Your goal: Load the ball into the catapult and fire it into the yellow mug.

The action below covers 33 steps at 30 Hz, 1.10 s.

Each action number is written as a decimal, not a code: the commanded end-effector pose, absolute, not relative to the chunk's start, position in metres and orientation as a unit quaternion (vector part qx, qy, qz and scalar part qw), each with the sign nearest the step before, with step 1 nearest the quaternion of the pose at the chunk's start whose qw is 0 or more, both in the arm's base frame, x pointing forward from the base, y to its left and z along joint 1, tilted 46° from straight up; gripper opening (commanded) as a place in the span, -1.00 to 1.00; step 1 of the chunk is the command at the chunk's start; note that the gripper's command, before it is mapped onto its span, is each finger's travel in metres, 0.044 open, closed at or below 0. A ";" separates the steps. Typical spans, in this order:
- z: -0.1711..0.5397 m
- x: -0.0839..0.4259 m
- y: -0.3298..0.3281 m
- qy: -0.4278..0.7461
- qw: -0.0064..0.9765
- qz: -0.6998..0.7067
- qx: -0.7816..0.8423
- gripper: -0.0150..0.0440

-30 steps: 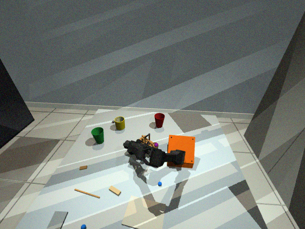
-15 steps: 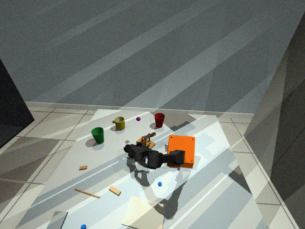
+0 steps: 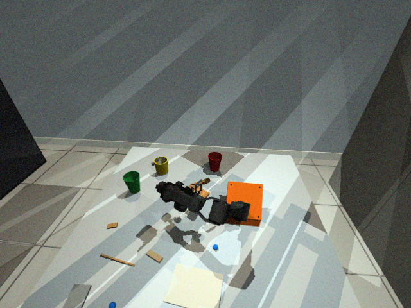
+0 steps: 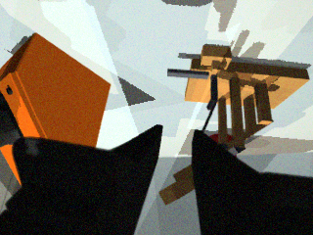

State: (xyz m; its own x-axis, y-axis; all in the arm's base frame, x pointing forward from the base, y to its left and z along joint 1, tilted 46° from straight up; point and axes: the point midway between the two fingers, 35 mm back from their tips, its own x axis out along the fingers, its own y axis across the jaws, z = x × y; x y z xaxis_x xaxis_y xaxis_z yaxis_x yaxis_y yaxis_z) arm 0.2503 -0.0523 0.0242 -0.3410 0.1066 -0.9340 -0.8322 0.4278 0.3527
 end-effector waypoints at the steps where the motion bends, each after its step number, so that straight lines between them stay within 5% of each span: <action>1: 0.020 0.263 -0.062 0.683 0.534 0.434 -0.244 0.13; 11: 0.007 0.309 -0.100 0.697 0.622 0.324 -0.152 1.00; 33: -0.019 0.395 -0.196 0.656 0.744 0.089 0.091 1.00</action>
